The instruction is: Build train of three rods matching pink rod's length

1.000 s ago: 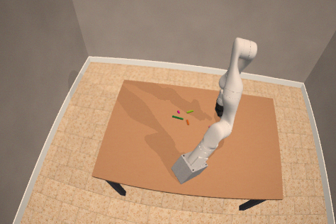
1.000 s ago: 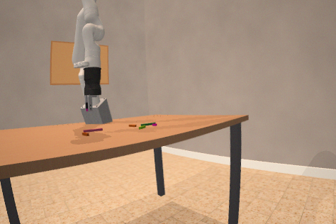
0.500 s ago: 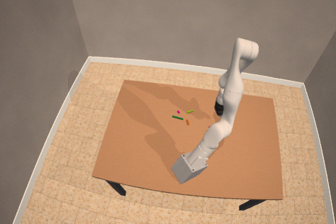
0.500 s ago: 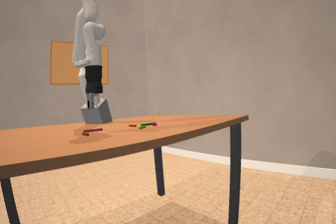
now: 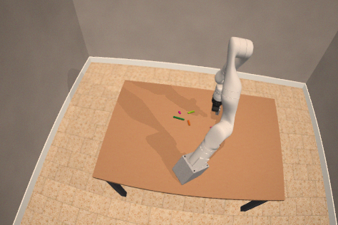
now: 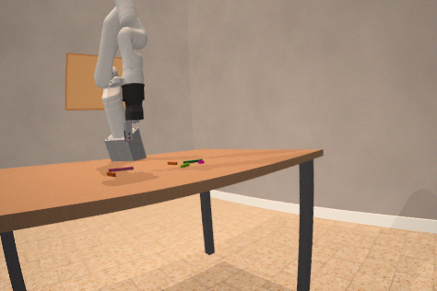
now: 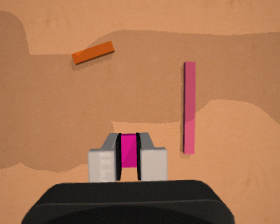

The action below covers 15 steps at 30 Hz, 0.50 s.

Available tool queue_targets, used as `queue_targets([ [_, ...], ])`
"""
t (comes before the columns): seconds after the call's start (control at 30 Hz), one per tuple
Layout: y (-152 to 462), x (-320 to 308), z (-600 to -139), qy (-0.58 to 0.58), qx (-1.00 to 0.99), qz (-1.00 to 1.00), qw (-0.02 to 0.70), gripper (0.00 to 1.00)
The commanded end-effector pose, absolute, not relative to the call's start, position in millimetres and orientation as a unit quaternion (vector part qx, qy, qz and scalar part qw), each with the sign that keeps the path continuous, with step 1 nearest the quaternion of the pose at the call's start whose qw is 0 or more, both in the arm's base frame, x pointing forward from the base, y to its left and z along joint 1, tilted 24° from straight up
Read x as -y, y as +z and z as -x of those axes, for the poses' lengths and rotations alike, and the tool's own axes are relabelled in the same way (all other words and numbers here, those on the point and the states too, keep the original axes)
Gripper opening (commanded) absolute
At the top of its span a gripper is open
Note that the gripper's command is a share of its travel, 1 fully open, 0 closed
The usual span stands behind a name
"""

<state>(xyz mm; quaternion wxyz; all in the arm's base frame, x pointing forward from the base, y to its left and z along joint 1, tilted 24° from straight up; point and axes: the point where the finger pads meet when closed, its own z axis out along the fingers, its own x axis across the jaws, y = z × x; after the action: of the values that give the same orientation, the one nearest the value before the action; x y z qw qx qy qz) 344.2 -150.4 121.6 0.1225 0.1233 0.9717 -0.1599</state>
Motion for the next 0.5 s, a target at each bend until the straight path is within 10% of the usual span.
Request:
queue_targets([
  [0.0, 118.1, 138.4, -354.6, -0.164, -0.968, -0.142, 0.128, 0.24],
  [0.47, 116.7, 133.0, -357.8, -0.16, -0.964, -0.167, 0.133, 0.24],
])
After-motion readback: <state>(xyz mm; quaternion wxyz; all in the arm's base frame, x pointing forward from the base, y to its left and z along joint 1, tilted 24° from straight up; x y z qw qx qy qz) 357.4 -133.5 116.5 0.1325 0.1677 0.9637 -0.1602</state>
